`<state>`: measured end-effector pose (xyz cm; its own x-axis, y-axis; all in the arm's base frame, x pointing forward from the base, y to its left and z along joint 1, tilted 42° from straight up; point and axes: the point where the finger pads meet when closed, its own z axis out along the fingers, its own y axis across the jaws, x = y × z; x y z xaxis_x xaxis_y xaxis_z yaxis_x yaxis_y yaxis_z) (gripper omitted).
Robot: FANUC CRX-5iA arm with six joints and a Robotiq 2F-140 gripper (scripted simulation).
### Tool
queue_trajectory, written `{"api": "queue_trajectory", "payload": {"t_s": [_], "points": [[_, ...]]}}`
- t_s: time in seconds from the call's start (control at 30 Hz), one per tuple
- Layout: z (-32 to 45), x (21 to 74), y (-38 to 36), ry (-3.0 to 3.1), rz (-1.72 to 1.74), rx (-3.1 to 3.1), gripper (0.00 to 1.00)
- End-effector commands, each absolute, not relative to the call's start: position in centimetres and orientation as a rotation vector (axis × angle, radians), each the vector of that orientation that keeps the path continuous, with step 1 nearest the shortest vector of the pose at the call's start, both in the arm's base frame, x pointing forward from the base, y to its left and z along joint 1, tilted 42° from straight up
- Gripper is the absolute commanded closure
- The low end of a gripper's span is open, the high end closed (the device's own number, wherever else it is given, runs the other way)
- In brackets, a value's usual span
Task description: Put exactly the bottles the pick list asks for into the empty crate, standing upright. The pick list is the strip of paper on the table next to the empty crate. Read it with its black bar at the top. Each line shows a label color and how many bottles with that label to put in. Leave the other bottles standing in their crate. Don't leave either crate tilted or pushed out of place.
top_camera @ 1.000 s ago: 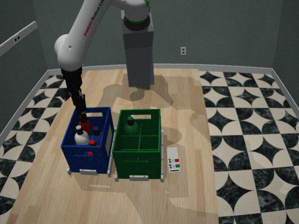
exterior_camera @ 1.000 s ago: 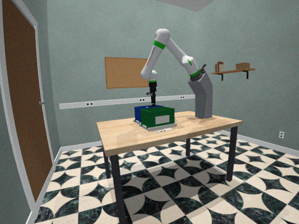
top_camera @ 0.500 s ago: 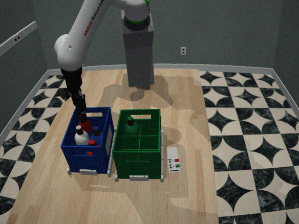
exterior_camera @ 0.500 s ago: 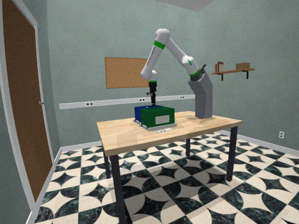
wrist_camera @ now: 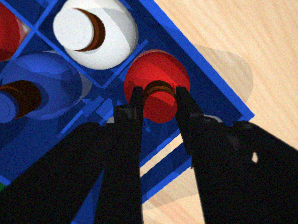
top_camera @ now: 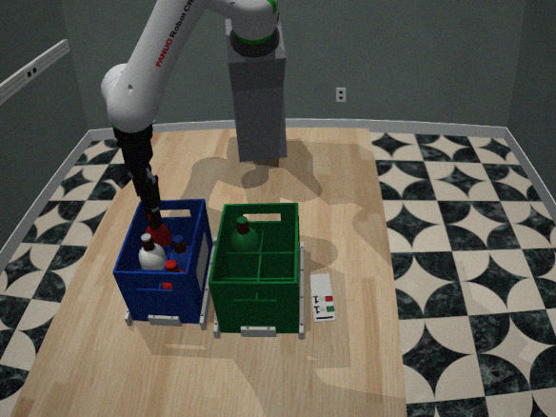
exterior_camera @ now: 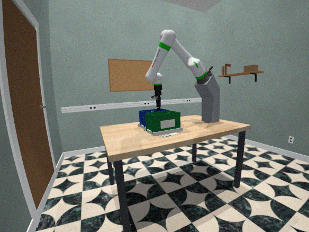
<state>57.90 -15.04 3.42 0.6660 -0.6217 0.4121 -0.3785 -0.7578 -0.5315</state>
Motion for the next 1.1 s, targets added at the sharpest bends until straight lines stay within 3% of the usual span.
{"api": "queue_trajectory", "payload": {"t_s": [0.0,1.07], "points": [[3.5,57.9,-15.1,0.784,-0.828,-2.479,0.90],[6.8,55.0,-16.0,0.784,-0.828,-2.479,0.90]]}}
